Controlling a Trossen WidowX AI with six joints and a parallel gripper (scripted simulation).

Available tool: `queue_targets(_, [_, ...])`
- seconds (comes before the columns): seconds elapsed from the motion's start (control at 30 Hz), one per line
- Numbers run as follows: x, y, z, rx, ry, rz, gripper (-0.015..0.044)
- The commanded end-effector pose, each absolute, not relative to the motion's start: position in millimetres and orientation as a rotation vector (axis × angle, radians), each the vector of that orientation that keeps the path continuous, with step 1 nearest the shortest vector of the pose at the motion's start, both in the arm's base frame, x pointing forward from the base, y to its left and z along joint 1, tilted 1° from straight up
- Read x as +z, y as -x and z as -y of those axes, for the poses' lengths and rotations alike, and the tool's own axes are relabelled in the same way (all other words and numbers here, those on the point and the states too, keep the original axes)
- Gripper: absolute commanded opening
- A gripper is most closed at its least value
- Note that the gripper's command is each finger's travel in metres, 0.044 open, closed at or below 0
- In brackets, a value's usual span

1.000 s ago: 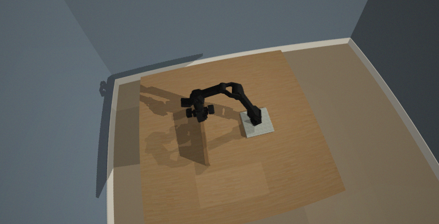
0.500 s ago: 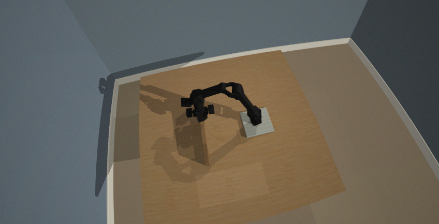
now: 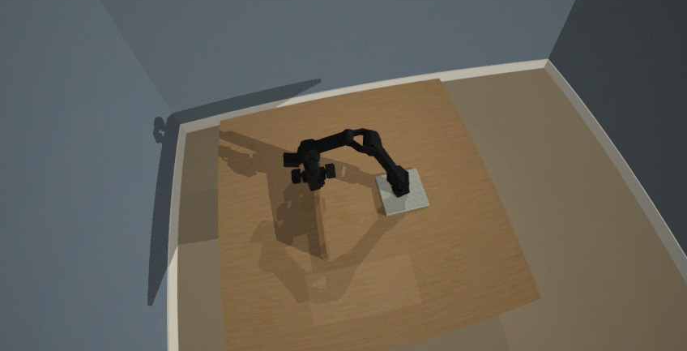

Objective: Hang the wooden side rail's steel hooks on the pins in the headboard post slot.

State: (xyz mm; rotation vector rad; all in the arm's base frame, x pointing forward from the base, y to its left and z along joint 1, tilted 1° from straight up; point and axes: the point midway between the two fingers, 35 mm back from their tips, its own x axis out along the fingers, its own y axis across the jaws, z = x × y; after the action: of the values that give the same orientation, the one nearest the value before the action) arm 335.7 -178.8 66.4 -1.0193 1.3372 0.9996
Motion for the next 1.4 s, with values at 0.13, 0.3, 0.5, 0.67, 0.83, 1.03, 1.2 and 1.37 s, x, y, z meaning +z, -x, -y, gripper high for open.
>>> queue_targets(0.13, [71.1,-335.8,180.5,0.992,1.030,-1.335,0.0000])
queue_targets(0.3, [71.5,-336.1,180.9,0.992,1.030,-1.335,0.0000])
queue_targets(0.5, [72.0,-336.4,181.4,0.992,1.030,-1.335,0.0000])
queue_targets(0.67, [72.4,-336.7,181.8,0.992,1.030,-1.335,0.0000])
queue_targets(0.83, [72.8,-337.0,182.3,0.992,1.030,-1.335,0.0000])
queue_targets(1.03, [73.2,-337.4,182.9,0.992,1.030,-1.335,0.0000])
queue_targets(1.2, [72.7,-337.8,183.5,0.992,1.030,-1.335,0.0000])
queue_targets(1.37, [72.2,-338.3,184.2,0.992,1.030,-1.335,0.0000])
